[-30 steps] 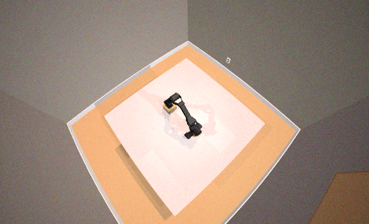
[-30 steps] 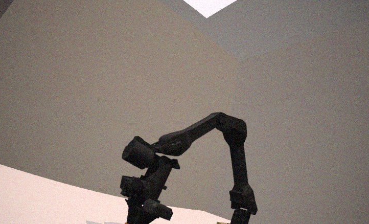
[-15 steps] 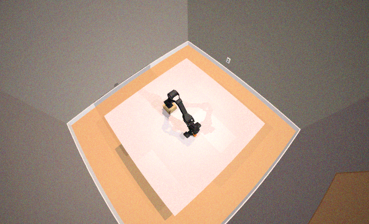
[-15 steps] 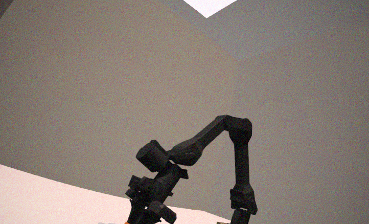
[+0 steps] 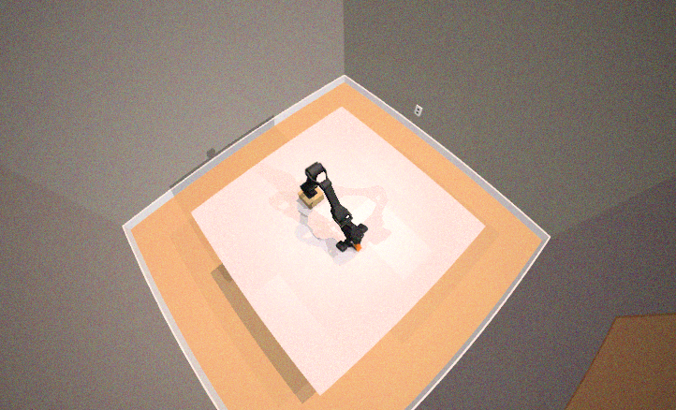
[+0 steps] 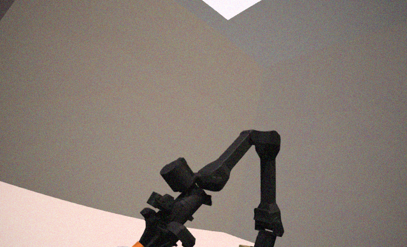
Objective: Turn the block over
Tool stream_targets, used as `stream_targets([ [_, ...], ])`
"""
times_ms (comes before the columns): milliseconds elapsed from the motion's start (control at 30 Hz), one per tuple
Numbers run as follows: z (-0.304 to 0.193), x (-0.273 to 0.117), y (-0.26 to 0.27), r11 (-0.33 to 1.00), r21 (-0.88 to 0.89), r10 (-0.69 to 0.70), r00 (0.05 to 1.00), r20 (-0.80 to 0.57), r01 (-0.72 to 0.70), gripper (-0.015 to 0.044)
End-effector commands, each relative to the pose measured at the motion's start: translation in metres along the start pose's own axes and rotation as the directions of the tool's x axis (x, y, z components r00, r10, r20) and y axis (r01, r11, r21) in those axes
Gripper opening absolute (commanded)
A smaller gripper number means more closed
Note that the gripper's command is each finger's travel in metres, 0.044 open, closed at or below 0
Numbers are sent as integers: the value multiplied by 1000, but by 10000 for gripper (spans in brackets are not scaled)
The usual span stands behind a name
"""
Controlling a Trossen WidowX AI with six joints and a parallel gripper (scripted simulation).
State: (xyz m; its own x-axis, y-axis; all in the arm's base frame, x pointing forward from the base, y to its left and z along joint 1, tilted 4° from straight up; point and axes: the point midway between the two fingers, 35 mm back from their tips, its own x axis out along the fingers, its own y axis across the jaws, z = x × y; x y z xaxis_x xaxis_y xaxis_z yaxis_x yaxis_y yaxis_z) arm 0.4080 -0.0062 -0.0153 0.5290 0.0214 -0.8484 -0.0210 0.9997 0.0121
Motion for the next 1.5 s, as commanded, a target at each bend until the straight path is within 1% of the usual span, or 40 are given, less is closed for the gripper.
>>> stream_targets([
  [0,-5,8,0,1000,6,3,999,35,-3,0],
  [433,-12,24,0,1000,7,1,973,231,-3,0],
  [900,-22,17,1,1000,6,1,904,428,-4,0],
  [1067,-22,15,1,1000,6,1,894,447,-4,0],
  [1467,-22,15,1,1000,6,1,894,447,-4,0],
])
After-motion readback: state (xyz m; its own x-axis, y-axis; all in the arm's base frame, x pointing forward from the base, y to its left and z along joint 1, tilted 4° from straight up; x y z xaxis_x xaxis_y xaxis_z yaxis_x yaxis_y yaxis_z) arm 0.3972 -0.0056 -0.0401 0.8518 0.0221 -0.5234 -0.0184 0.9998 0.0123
